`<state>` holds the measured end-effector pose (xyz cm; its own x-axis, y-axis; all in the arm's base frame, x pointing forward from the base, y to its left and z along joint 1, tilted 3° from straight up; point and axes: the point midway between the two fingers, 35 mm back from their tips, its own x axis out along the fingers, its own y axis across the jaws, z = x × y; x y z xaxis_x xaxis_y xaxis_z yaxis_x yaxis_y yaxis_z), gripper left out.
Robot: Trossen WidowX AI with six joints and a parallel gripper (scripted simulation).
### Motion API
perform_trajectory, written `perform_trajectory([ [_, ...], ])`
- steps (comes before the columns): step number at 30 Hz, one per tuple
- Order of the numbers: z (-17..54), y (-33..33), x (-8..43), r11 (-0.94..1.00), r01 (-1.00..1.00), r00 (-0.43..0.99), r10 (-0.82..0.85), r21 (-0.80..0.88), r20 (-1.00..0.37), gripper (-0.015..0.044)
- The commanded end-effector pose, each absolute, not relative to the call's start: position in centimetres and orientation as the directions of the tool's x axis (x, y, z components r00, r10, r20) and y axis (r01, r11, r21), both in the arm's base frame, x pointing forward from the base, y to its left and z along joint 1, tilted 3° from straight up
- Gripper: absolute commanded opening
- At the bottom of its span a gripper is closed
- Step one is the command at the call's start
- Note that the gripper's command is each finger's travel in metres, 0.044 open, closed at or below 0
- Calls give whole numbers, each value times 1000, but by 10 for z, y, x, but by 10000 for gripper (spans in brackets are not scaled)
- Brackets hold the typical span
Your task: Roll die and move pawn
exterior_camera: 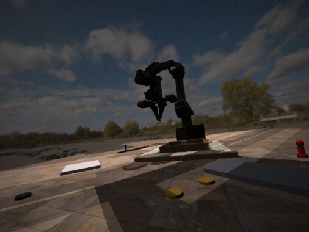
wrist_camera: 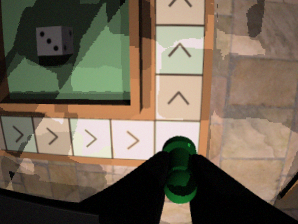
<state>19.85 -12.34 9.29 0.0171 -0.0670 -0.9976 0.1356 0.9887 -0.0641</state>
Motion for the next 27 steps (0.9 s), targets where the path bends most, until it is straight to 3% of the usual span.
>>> perform_trajectory([
  [1, 100, -121, 197, 989, 138, 14, -62, -59, -998, 0],
  [27, 54, -140, 300, 989, 139, 23, -63, -59, -998, 0],
])
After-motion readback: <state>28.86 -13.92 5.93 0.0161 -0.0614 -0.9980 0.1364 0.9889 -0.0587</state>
